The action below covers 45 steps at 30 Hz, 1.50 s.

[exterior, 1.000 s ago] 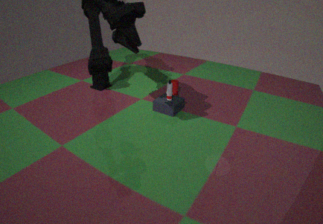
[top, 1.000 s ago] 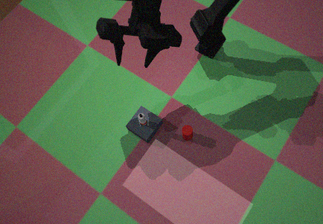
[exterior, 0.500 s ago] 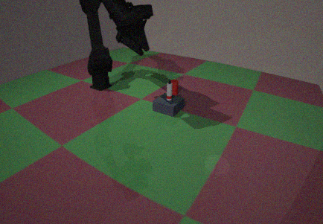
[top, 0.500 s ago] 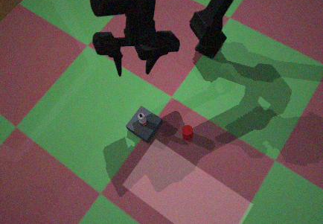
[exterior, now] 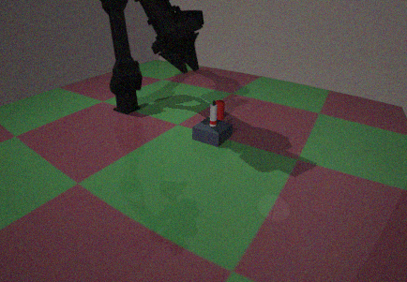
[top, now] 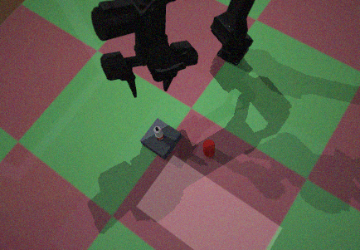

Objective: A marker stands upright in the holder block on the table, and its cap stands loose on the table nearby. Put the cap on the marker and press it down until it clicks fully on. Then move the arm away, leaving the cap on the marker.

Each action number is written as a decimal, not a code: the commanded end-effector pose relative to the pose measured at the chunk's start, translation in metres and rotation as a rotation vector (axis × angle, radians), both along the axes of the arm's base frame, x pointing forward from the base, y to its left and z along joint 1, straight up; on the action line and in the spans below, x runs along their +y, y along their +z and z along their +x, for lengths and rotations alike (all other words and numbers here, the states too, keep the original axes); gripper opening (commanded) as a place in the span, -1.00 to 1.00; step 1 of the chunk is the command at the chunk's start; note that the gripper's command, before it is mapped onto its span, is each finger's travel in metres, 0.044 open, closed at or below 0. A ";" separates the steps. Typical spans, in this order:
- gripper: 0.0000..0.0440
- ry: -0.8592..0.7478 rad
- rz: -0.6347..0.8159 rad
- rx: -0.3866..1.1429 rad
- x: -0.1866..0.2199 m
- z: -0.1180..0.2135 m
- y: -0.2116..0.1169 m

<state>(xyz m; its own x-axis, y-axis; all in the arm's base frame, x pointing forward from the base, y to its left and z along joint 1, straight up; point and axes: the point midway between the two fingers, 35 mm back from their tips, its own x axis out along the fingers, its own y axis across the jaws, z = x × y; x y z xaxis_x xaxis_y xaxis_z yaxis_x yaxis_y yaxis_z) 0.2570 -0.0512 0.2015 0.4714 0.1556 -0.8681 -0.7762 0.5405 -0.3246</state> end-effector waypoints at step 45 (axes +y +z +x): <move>0.47 0.161 -0.045 0.297 0.051 0.044 -0.041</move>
<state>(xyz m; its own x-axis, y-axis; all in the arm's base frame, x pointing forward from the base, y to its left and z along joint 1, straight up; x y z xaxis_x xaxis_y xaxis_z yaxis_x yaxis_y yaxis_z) 0.2976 -0.0038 0.1622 0.1856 0.1738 -0.9671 -0.9110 0.3994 -0.1030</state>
